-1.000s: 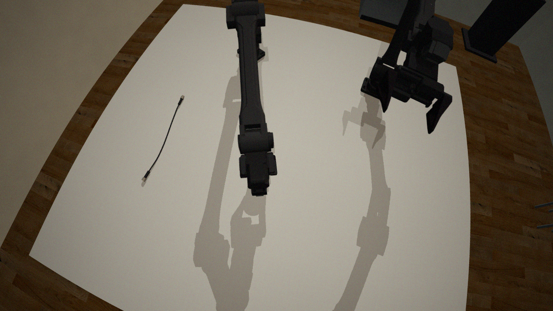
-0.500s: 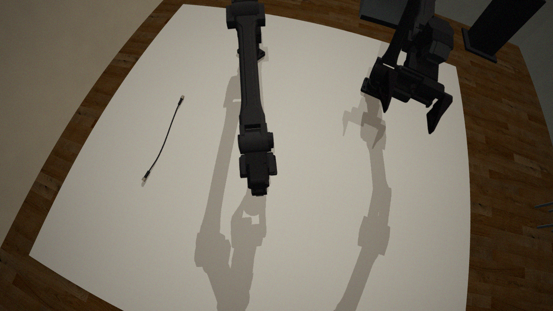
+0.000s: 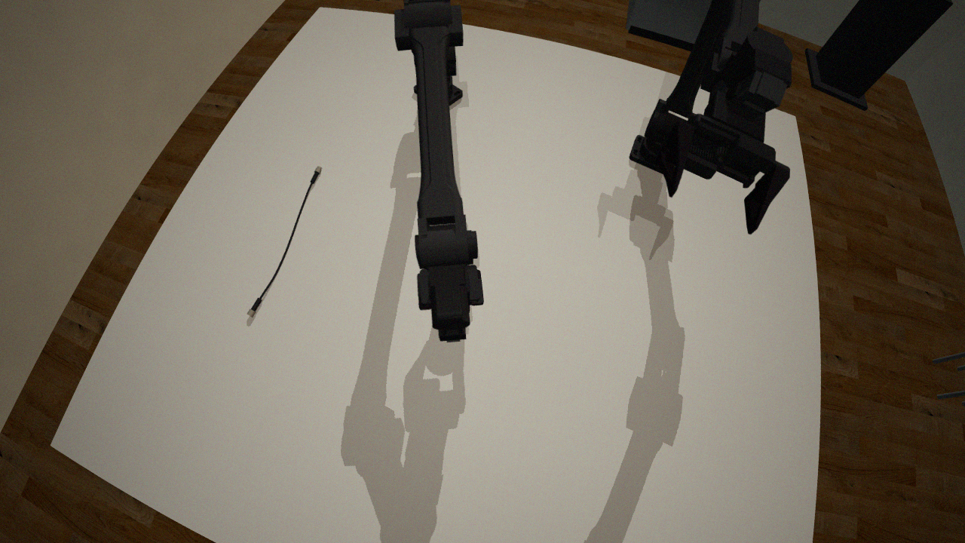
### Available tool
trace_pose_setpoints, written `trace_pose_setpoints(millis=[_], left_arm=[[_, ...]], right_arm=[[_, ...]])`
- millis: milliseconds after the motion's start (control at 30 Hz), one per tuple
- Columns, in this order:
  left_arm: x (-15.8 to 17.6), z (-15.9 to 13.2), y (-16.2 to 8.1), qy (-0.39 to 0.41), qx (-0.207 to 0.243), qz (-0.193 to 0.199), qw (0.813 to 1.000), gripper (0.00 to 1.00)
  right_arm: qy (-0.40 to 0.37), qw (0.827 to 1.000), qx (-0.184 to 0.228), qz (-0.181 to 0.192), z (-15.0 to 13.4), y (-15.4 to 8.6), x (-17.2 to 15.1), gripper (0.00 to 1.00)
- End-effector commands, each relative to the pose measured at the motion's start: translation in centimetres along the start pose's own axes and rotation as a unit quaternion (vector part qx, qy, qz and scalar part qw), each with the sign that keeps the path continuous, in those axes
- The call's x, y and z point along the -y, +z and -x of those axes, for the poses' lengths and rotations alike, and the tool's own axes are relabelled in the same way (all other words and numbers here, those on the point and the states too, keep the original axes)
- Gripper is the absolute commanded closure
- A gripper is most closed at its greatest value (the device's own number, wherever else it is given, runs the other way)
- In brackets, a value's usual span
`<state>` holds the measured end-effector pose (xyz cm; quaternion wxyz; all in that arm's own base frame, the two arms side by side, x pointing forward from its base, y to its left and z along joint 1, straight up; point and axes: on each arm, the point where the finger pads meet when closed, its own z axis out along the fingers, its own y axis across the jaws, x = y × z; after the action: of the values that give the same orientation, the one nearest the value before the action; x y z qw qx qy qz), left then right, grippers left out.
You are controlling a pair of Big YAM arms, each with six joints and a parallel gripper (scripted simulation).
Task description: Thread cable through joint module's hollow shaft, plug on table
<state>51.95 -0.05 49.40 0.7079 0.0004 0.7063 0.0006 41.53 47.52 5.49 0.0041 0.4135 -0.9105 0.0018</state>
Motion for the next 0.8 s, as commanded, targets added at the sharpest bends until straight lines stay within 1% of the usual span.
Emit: trace_pose_setpoints(millis=[0, 300, 767], left_arm=[[-0.5, 1.3, 0.2, -0.004, 0.010, 0.005, 1.000, 0.00], [-0.5, 1.3, 0.2, -0.004, 0.010, 0.005, 1.000, 0.00], [-0.5, 1.3, 0.2, -0.004, 0.010, 0.005, 1.000, 0.00]], right_arm=[[-0.007, 0.999, 0.047, -0.002, 2.2, -5.9, -0.5, 0.30], [-0.007, 0.999, 0.053, -0.002, 2.2, -7.7, -0.4, 0.30], [-0.006, 0.998, 0.059, -0.002, 1.7, -8.0, -0.3, 0.30]])
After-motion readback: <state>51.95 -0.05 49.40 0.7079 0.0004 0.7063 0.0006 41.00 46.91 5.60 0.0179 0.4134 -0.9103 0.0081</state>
